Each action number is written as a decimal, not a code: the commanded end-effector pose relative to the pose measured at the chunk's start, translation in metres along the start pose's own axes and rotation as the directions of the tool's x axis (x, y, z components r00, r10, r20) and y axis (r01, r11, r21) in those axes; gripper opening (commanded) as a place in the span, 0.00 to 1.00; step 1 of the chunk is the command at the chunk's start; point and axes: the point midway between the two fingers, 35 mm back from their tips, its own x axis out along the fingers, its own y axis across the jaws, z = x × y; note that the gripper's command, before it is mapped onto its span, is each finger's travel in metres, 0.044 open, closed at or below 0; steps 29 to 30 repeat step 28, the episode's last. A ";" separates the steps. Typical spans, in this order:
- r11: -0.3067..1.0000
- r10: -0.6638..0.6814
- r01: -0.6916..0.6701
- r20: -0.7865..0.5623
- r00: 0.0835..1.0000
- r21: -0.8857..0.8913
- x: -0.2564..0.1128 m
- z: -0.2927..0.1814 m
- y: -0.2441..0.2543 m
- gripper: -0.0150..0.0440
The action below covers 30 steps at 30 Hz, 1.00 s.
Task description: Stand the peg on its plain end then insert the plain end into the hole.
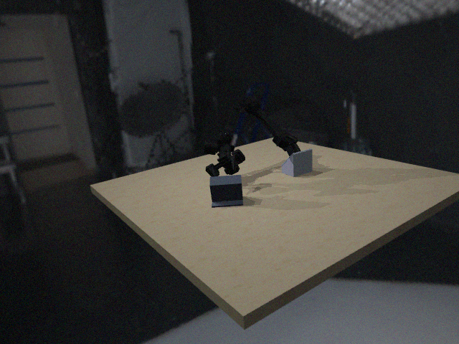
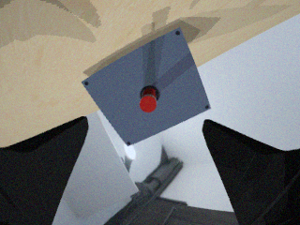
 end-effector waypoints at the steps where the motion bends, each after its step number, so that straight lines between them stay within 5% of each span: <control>1: 1.000 0.002 -0.002 -0.006 1.000 -0.005 -0.010 -0.002 0.000 1.00; 30: 1.000 0.002 -0.002 -0.004 1.000 -0.002 -0.047 -0.009 -0.005 1.00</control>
